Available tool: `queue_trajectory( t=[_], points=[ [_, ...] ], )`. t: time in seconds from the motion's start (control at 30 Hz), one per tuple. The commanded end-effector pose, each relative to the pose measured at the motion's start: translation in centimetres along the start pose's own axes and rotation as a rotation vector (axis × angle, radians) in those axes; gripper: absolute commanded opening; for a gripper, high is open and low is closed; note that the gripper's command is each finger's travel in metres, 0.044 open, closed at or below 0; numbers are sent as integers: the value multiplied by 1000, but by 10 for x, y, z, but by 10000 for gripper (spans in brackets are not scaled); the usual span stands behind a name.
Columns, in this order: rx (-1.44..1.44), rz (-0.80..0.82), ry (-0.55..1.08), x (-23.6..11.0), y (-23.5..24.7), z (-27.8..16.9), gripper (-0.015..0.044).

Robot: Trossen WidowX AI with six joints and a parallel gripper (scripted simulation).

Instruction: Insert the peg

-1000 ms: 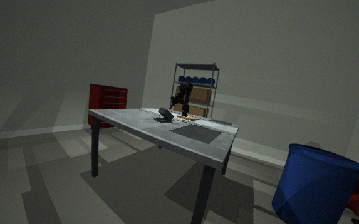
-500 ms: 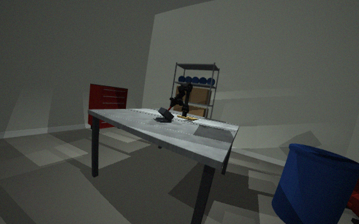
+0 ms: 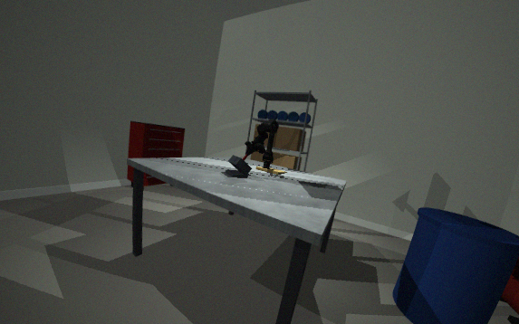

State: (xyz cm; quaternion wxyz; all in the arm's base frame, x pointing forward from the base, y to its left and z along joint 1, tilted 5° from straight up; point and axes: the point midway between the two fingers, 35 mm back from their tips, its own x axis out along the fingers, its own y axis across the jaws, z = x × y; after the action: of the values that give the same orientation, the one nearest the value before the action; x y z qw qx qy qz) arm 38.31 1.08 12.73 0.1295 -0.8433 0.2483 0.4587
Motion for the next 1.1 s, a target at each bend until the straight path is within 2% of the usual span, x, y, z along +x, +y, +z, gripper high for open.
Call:
queue_trajectory(
  t=[0.0, 1.07],
  points=[
    [0, 0, 0, -1, 0, 0, 0],
    [0, 0, 0, 7, 2, 4, 0]
  ],
)
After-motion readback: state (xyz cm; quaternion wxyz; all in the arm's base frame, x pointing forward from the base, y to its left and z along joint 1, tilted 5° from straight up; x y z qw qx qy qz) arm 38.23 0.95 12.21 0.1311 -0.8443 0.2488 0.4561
